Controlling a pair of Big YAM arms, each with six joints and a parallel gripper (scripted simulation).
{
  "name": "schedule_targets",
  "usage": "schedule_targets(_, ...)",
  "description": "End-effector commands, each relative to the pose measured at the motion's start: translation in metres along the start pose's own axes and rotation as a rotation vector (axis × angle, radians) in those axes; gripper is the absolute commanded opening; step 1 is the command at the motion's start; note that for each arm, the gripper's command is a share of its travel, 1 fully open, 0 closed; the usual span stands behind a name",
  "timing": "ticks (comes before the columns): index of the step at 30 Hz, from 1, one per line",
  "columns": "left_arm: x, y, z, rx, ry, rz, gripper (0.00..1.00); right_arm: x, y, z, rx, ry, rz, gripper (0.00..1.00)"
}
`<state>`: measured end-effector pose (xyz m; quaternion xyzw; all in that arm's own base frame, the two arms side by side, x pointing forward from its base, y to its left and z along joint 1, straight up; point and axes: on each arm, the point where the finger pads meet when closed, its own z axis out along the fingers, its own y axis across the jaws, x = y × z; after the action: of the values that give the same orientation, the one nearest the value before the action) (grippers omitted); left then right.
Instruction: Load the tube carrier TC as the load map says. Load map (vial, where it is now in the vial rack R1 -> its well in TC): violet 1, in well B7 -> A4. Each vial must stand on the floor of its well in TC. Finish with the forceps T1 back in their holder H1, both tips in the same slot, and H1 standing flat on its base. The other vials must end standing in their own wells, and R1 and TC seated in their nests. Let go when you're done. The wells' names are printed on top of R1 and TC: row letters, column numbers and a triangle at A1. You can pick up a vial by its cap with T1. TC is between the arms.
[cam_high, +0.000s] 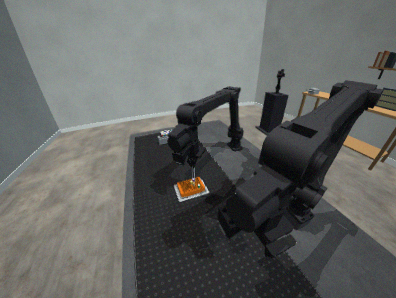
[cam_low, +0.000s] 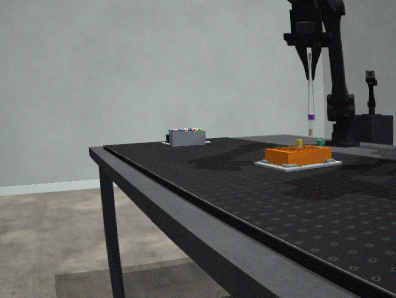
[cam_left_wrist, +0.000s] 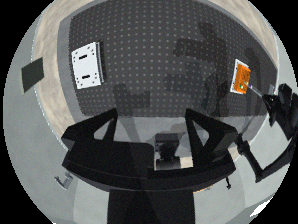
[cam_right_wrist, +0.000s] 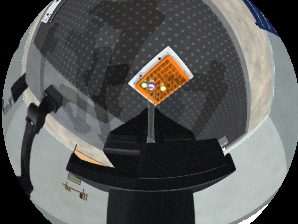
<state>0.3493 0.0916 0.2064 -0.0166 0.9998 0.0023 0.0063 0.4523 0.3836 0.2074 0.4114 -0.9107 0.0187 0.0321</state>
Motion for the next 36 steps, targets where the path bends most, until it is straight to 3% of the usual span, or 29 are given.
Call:
schedule_targets(1, 0.001, -0.004, 0.008, 0.009, 0.027, 0.02, 1.0, -0.004, -0.003, -0.047, 0.015, -0.087, 0.007, 0.09)
schedule_targets(19, 0.001, -0.004, 0.008, 0.009, 0.027, 0.02, 1.0, -0.004, -0.003, -0.047, 0.015, -0.086, 0.007, 0.09)
schedule_targets(26, 0.001, -0.004, 0.008, 0.009, 0.027, 0.02, 1.0, 0.006, -0.001, -0.012, 0.005, -0.014, 0.006, 0.09)
schedule_targets(36, 0.001, -0.004, 0.008, 0.009, 0.027, 0.02, 1.0, -0.005, -0.003, -0.015, 0.012, -0.058, 0.007, 0.09)
